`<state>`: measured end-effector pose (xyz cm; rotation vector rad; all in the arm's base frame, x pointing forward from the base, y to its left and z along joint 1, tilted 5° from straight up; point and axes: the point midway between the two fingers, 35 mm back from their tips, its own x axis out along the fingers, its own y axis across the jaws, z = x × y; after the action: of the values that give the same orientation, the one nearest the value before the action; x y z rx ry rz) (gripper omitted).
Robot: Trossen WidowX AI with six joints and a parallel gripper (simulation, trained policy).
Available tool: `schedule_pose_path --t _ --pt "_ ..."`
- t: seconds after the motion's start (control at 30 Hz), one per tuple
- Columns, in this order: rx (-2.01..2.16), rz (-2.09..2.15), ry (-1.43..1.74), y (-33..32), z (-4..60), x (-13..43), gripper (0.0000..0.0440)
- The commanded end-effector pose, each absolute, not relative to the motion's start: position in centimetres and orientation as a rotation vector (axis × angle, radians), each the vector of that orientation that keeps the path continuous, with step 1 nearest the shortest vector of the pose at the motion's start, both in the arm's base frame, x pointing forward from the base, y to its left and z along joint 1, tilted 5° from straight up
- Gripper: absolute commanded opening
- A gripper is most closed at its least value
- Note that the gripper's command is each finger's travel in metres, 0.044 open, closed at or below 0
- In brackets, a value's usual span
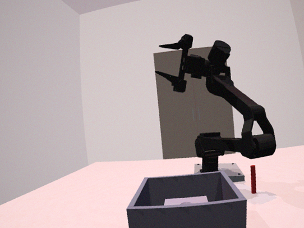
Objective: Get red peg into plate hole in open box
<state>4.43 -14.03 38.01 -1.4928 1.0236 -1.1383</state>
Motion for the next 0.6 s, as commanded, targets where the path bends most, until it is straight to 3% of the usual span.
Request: schedule_pose_path --t 0.0,0.03,0.57 --pt "-1.506 -1.142 1.028 -14.0 38.2 4.4 0.0422" --pt "-1.515 -1.147 1.027 -14.0 38.4 4.4 0.044" --pt "-1.377 -1.274 0.702 -14.3 41.0 3.2 0.044"
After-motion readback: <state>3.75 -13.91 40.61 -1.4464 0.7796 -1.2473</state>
